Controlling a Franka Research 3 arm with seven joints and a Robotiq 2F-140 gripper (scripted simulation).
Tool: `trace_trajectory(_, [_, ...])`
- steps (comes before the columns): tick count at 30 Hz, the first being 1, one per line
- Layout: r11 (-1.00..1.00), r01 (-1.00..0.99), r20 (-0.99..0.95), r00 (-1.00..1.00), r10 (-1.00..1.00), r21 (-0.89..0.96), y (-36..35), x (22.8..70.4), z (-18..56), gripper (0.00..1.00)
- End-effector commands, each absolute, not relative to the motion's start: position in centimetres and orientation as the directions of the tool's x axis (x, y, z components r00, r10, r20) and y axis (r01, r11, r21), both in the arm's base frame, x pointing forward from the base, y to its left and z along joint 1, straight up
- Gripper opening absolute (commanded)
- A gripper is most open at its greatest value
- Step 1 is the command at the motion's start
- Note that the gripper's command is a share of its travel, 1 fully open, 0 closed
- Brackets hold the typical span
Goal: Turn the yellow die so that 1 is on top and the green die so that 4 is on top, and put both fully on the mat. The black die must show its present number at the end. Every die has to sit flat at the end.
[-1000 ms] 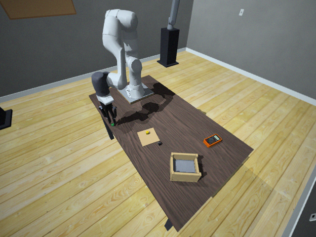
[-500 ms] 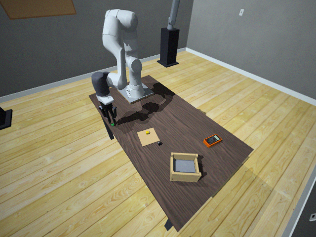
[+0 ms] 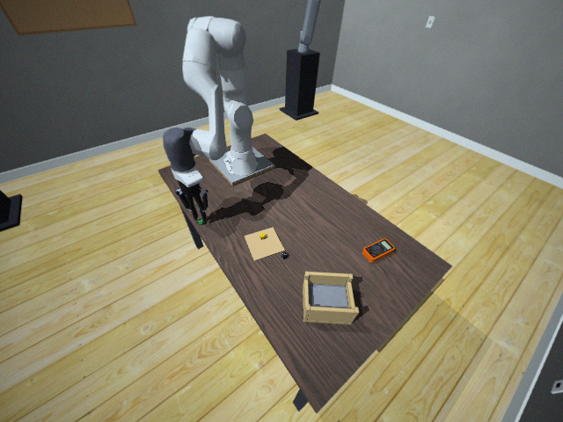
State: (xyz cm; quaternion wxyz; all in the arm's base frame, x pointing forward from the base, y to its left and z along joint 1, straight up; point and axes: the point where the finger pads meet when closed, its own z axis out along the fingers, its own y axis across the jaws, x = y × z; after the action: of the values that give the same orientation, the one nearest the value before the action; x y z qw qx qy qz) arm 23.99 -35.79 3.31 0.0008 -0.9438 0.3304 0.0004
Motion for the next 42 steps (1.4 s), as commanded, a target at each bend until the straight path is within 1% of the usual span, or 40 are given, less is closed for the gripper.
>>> trace_trajectory(1, [-0.778, -0.629, -0.001, 0.778, -0.629, -0.002, -35.8, 23.8, 3.3, 0.29])
trace_trajectory(42, [-0.778, -0.629, -0.001, 0.778, -0.629, -0.002, -35.8, 23.8, 0.9, 0.29])
